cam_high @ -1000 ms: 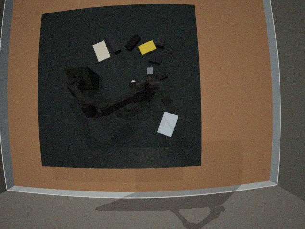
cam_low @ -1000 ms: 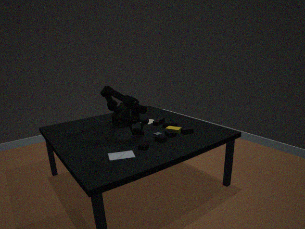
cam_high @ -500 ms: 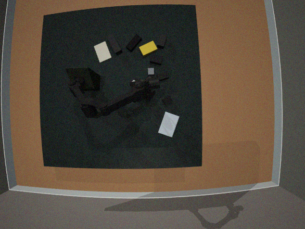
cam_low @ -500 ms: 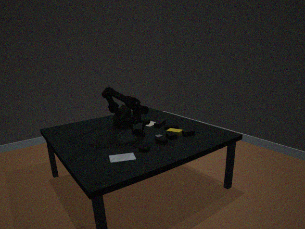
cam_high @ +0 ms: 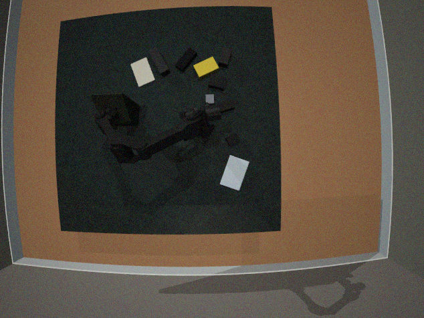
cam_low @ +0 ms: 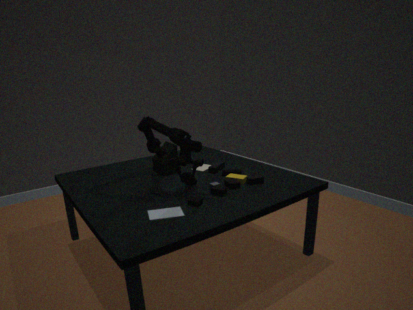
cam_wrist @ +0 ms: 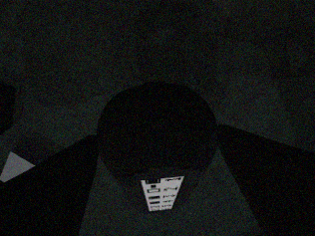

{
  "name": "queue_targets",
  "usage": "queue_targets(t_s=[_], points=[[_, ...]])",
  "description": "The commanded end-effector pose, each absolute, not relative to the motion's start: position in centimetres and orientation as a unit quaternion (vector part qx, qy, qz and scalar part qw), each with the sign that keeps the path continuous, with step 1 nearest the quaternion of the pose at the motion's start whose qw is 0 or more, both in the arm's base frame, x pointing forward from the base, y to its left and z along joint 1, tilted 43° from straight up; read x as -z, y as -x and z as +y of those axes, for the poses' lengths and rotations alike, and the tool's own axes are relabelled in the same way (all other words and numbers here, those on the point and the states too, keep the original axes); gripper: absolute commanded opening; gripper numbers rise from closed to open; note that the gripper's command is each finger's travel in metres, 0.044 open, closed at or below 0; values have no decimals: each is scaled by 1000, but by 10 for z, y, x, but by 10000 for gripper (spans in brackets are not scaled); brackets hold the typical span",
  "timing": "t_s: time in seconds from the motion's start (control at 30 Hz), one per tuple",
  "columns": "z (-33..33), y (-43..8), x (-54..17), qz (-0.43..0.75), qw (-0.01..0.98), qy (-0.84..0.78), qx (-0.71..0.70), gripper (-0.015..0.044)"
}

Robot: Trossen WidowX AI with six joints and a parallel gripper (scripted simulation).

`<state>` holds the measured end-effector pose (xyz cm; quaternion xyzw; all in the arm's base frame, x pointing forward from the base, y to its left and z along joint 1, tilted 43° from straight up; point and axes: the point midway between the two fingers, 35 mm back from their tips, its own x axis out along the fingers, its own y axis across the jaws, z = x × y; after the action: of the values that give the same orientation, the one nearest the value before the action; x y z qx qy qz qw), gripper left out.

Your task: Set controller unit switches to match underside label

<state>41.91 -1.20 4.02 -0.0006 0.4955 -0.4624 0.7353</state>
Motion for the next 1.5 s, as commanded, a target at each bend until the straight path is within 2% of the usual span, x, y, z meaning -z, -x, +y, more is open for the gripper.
queue_targets(t_s=[0.0,1.47], points=[[-8,-415,-39,500,733,0,460,336],[20,-393,-40,502,733,0,460,336]])
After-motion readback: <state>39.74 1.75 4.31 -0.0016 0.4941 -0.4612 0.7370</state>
